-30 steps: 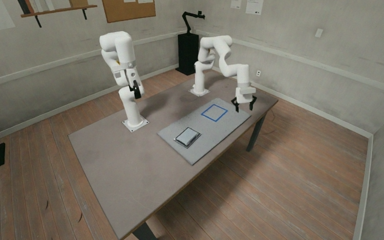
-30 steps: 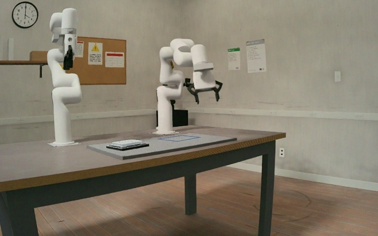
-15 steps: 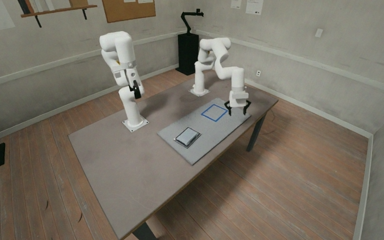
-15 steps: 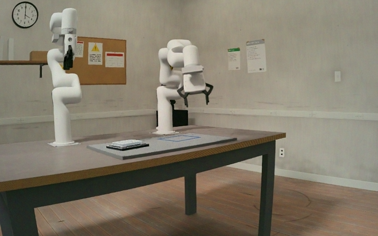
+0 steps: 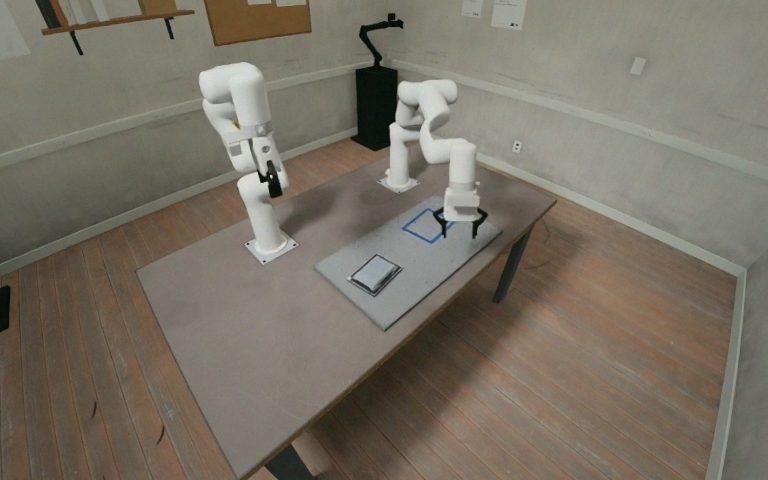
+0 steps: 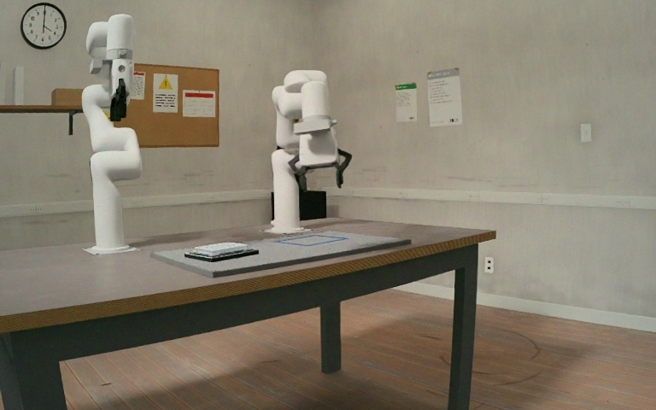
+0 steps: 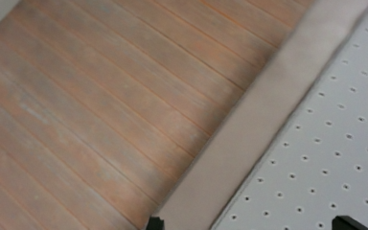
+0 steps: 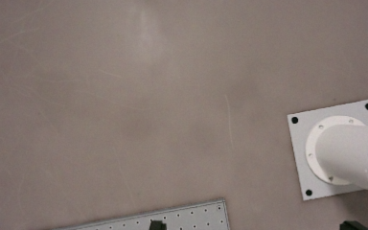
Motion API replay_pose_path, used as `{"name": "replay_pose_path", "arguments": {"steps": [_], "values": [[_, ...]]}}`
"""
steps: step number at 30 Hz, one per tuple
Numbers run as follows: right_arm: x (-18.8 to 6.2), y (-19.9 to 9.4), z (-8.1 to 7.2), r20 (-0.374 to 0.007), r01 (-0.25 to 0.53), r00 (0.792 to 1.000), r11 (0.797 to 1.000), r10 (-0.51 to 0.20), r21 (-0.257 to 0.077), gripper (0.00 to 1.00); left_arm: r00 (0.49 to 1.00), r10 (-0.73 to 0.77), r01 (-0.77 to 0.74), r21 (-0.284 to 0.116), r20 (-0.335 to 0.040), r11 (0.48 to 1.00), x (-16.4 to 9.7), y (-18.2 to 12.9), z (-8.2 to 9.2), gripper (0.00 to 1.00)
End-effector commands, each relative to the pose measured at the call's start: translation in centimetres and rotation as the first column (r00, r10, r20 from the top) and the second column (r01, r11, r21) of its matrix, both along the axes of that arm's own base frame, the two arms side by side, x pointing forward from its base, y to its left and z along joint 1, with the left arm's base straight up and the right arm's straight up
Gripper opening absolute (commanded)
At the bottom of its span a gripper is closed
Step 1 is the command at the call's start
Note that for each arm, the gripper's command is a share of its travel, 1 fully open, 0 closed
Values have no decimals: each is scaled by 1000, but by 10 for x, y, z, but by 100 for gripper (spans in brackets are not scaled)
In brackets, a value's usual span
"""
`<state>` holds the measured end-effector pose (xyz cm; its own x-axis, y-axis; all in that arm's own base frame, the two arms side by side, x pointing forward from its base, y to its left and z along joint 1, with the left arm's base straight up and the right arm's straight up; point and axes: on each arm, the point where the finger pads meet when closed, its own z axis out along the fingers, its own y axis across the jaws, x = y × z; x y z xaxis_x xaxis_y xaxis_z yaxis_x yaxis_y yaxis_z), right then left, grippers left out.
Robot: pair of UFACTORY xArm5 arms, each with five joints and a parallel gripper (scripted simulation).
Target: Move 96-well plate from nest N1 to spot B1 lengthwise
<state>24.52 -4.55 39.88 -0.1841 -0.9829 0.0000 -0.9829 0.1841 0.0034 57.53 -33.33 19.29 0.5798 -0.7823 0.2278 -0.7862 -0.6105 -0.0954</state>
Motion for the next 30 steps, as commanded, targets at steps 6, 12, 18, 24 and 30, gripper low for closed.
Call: {"name": "replay_pose_path", "arguments": {"steps": [6, 12, 18, 24, 30], "values": [[0, 0, 1, 3, 0, 1000, 1000, 0, -1, 100, 998, -52, 52, 8, -22, 999, -18, -35, -7, 100], [0, 0, 1, 3, 0, 1000, 1000, 0, -1, 100, 988, -140, 142, 35, -58, 989, -30, -54, -13, 100], [0, 0, 1, 3, 0, 1000, 1000, 0, -1, 100, 985, -160, 163, 41, -67, 986, -46, -78, -20, 100], [0, 0, 1, 3, 0, 1000, 1000, 0, -1, 100, 979, -189, 193, 49, -79, 980, -57, -92, -25, 100], [0, 0, 1, 3, 0, 1000, 1000, 0, -1, 100, 958, -265, 274, 71, -113, 959, -76, -114, -32, 100]]}}
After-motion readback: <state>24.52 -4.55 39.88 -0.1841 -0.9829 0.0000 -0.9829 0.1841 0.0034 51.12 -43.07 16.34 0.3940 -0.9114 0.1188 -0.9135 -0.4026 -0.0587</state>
